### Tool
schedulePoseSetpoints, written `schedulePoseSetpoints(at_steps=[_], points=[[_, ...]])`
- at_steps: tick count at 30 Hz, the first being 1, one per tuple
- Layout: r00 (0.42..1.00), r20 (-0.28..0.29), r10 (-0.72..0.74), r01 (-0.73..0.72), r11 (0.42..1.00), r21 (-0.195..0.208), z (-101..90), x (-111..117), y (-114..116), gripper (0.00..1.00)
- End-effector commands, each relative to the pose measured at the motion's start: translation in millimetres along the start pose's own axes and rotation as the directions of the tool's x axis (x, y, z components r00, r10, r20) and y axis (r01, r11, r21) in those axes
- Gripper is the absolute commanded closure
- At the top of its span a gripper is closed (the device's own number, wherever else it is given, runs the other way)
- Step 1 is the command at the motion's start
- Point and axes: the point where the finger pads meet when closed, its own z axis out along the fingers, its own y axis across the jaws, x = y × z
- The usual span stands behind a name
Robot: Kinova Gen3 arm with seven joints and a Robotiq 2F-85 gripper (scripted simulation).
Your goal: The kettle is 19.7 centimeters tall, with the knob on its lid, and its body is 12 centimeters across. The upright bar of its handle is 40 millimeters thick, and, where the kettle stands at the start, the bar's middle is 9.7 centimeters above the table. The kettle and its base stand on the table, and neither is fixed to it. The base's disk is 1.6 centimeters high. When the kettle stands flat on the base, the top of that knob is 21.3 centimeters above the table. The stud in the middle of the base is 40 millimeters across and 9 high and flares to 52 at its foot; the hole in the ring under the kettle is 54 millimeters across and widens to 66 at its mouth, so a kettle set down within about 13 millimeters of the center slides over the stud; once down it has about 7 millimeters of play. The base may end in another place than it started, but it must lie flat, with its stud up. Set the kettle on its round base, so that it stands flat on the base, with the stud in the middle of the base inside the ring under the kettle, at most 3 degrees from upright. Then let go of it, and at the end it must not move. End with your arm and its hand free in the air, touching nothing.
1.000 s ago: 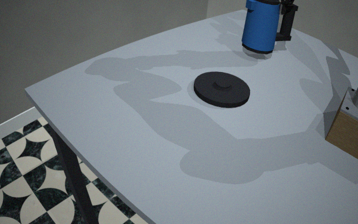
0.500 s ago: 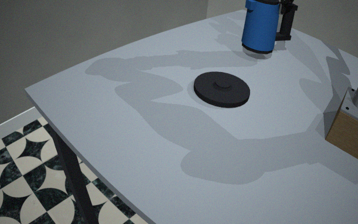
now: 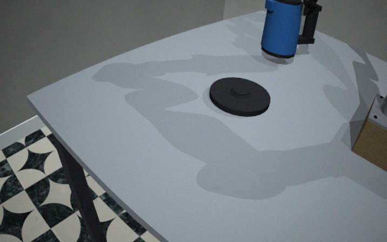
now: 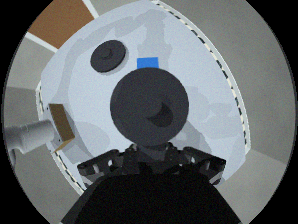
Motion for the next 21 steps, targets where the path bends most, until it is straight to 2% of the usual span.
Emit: schedulePoseSetpoints(at_steps=[1, 21], points=[[1.000, 0.000, -0.001, 0.001, 1.000, -0.002, -0.8, 1.2, -0.3, 1.00], [1.000, 0.000, -0.001, 0.001, 1.000, -0.002, -0.8, 19.4, -13.6, 1.00]])
